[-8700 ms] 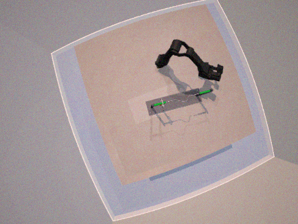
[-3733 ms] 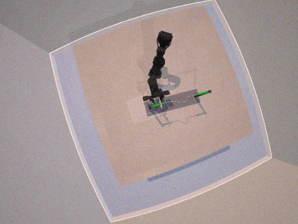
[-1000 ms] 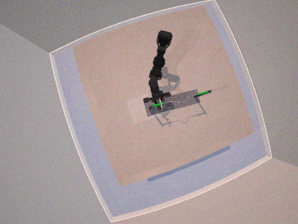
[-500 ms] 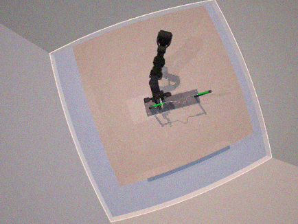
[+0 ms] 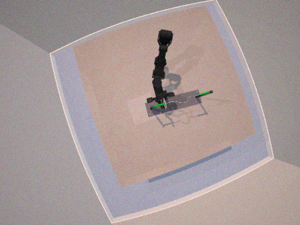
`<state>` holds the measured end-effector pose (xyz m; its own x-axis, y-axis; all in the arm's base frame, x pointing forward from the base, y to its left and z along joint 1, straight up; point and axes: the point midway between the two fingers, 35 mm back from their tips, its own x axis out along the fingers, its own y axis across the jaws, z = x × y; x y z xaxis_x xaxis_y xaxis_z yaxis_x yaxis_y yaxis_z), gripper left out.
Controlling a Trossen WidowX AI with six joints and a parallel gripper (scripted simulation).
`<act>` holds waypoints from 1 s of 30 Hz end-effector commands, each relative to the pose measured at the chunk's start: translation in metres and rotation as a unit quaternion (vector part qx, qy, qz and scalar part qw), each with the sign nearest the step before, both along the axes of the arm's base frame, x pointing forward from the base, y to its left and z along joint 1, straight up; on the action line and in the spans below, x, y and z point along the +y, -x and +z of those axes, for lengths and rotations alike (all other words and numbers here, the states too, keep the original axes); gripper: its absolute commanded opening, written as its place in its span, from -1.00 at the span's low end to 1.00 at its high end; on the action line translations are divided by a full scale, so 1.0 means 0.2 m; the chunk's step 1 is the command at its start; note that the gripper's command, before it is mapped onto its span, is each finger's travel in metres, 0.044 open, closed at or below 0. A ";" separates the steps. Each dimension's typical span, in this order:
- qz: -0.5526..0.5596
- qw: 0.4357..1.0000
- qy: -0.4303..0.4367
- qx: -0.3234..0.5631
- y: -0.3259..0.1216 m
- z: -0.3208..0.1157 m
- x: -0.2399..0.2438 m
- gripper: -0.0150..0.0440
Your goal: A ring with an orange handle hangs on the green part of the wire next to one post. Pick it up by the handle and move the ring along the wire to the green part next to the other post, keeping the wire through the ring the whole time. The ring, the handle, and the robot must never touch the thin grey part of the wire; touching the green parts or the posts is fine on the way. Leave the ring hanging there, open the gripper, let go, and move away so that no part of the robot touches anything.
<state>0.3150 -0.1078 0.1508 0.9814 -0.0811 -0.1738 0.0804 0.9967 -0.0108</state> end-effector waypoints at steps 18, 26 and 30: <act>-0.007 0.999 0.009 0.053 0.06 0.02 0.07 -1.00; -0.017 0.993 0.016 0.119 0.14 0.04 0.10 -1.00; -0.025 0.987 0.020 0.155 0.19 0.05 0.12 -1.00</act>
<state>0.2851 -0.0864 0.1530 0.8998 -0.1218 -0.4189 0.1082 0.9925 -0.0562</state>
